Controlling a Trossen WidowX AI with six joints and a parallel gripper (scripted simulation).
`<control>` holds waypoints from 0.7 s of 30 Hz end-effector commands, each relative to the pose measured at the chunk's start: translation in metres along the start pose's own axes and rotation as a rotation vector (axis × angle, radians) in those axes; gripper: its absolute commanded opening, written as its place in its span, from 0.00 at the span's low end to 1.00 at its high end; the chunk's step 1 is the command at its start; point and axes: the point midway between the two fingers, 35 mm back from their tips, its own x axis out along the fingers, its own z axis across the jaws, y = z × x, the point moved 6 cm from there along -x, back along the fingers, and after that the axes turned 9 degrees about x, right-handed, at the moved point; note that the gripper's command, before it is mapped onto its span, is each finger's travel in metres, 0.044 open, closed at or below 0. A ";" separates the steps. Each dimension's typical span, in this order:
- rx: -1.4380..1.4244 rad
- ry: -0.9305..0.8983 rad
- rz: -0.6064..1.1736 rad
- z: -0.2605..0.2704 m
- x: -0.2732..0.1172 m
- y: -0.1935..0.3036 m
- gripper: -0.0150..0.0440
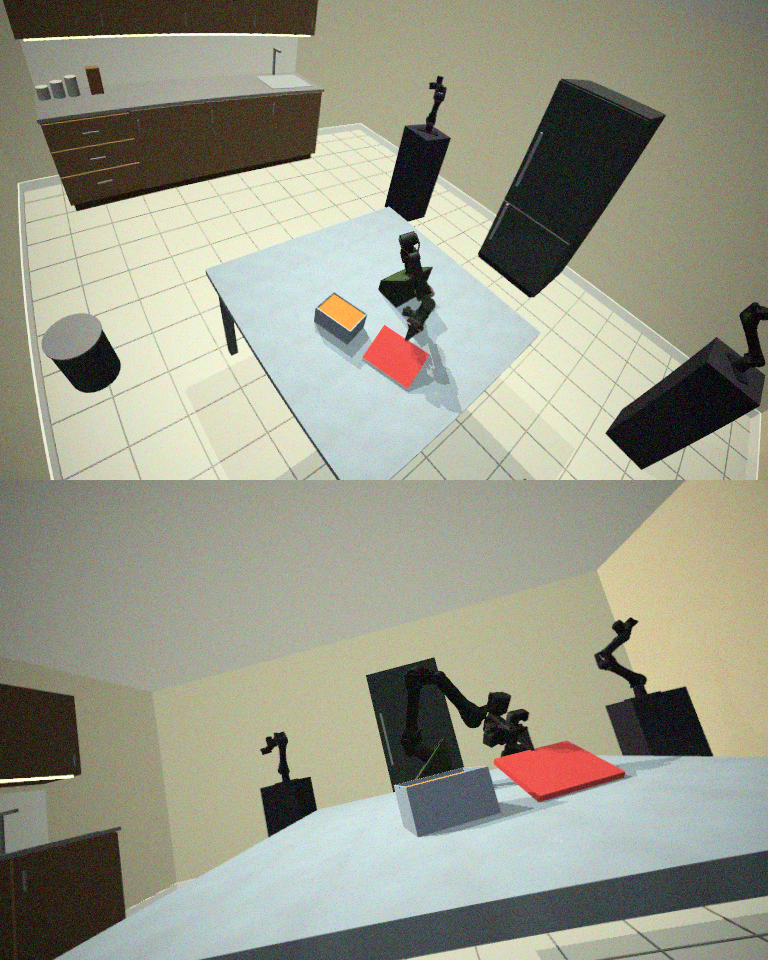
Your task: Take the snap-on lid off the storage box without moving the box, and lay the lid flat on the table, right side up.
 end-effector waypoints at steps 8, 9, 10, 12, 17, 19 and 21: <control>-0.007 0.017 -0.001 -0.011 0.008 -0.003 0.25; -0.007 0.017 -0.001 -0.012 0.009 -0.003 0.25; -0.007 0.017 -0.001 -0.012 0.009 -0.003 0.25; -0.007 0.017 -0.001 -0.014 0.010 -0.003 0.25; -0.007 0.017 -0.001 -0.017 0.013 -0.004 0.25; -0.007 0.017 -0.001 -0.018 0.014 -0.004 0.25; -0.007 0.017 -0.001 -0.019 0.015 -0.004 0.25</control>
